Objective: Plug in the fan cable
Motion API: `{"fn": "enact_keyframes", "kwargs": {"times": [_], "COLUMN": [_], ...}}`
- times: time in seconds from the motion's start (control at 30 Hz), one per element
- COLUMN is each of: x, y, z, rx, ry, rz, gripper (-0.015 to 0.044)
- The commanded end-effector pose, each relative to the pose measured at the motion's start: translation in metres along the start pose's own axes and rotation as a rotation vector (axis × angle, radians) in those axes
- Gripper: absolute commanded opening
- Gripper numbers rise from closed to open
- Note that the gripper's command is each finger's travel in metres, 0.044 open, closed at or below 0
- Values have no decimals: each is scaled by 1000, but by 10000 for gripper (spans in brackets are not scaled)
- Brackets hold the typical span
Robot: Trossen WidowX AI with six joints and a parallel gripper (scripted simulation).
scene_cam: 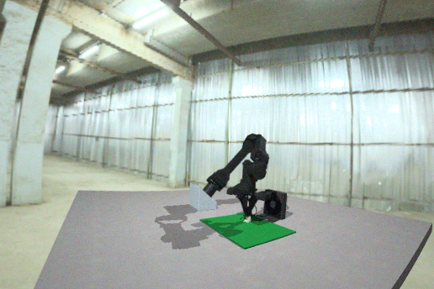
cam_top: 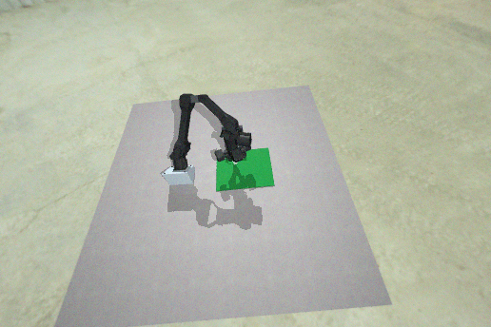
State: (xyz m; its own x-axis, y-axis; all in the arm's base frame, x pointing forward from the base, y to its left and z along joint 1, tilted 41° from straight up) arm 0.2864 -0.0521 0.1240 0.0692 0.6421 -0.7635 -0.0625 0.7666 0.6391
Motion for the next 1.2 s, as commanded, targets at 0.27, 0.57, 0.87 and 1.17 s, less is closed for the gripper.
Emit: {"fn": "enact_keyframes", "kwargs": {"times": [0.27, 0.57, 0.87, 1.17], "x": [3, 4, 8, 13], "y": [0, 0, 0, 0], "z": [-1, -1, -1, -1], "rx": [5, 5, 5, 5], "ry": [1, 1, 1, 1], "rz": [4, 4, 5, 5], "gripper": [0, 0, 0, 0]}}
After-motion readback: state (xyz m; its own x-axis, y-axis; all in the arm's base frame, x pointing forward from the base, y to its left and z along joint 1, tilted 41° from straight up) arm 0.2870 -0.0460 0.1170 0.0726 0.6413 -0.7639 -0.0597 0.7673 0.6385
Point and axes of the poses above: the point midway between the two fingers, 35 mm back from their tips, its own x axis out along the fingers, its own z axis across the jaws, y = z × x, the point moved 10 cm from there along -x, back along the fingers, and after that the axes turned 15 degrees about x, right-handed, at the moved point
